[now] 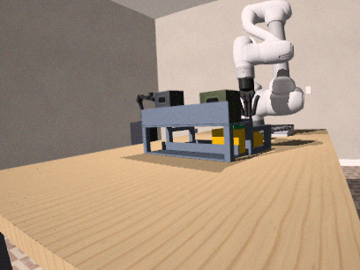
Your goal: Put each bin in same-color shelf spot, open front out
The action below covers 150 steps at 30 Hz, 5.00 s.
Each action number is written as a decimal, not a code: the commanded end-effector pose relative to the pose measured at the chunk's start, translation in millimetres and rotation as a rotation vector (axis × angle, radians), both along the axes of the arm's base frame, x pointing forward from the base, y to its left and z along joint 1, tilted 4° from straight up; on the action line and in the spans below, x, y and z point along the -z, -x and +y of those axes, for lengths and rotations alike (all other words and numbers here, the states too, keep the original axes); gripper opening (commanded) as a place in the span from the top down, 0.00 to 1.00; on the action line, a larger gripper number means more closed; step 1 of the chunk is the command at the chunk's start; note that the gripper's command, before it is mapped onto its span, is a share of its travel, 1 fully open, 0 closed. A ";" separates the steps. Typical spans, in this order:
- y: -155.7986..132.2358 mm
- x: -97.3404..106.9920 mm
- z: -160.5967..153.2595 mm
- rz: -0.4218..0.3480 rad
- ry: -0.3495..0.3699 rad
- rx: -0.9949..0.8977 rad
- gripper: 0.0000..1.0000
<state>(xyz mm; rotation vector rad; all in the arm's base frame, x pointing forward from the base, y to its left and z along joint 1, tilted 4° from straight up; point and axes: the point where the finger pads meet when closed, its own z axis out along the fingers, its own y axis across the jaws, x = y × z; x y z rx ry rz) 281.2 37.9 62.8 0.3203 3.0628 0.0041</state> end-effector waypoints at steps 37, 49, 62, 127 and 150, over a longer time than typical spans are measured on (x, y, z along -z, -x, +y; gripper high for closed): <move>1.2 -16.8 -2.0 -0.002 0.004 0.005 0.90; 1.9 -28.5 -2.0 -0.002 0.004 0.005 0.90; 2.3 -35.8 -2.0 -0.002 0.004 0.005 0.90; -11.0 -41.8 -10.8 0.002 0.001 0.019 0.90; -69.1 -43.3 -53.1 0.002 -0.003 0.086 0.90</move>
